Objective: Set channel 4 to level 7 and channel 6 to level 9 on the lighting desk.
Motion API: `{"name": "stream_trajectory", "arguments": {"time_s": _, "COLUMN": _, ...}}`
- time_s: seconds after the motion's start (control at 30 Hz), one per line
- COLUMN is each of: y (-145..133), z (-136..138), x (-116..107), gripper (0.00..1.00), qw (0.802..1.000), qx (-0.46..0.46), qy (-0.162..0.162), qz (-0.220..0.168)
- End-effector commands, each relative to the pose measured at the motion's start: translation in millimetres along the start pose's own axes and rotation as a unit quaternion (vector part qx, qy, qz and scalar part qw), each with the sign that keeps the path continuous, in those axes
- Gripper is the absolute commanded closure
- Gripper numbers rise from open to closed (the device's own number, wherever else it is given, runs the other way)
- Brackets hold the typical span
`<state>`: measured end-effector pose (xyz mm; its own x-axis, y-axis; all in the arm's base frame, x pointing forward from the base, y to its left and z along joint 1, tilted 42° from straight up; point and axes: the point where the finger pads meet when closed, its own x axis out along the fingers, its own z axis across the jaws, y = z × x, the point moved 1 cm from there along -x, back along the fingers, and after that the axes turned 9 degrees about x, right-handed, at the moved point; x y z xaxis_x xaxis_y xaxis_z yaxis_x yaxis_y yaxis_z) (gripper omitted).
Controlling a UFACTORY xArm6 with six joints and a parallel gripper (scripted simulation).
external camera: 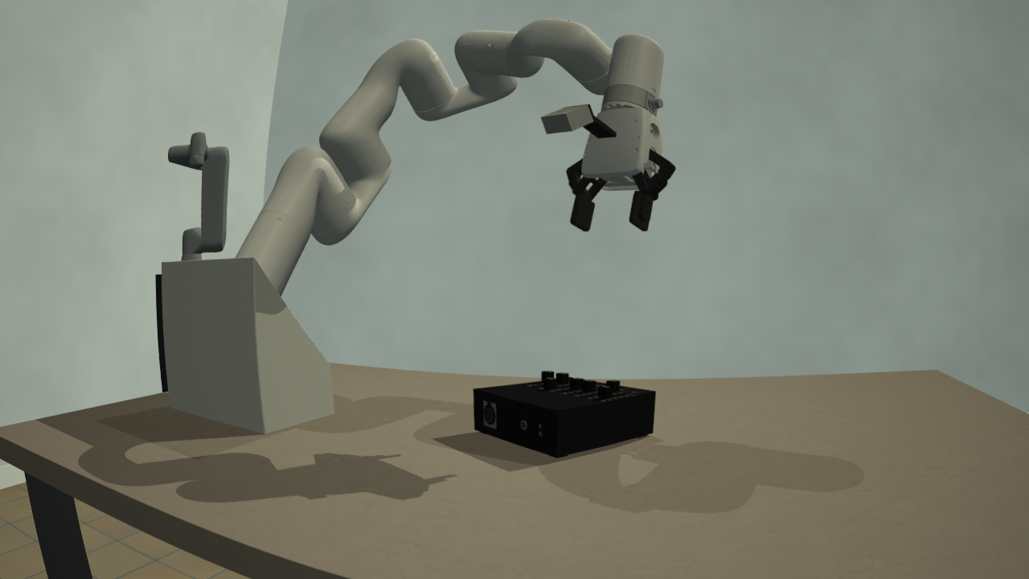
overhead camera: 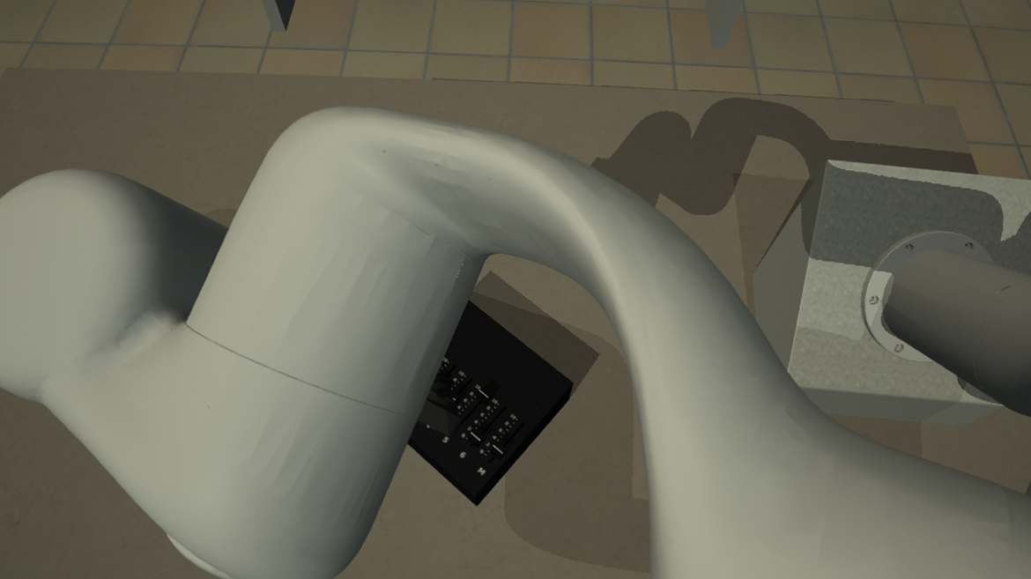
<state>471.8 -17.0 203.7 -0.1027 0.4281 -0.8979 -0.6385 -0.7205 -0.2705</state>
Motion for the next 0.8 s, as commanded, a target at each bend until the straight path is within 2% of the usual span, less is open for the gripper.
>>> {"name": "stream_trajectory", "arguments": {"time_s": 0.0, "y": -1.7, "z": -0.7, "x": -4.0, "gripper": 0.0, "qw": 0.999, "qx": 0.05, "qy": -0.002, "qz": 0.018}}
{"name": "stream_trajectory", "arguments": {"time_s": 0.77, "y": -1.9, "z": -0.7, "x": -4.5, "gripper": 0.0, "qw": 0.998, "qx": 0.056, "qy": -0.001, "qz": 0.019}}
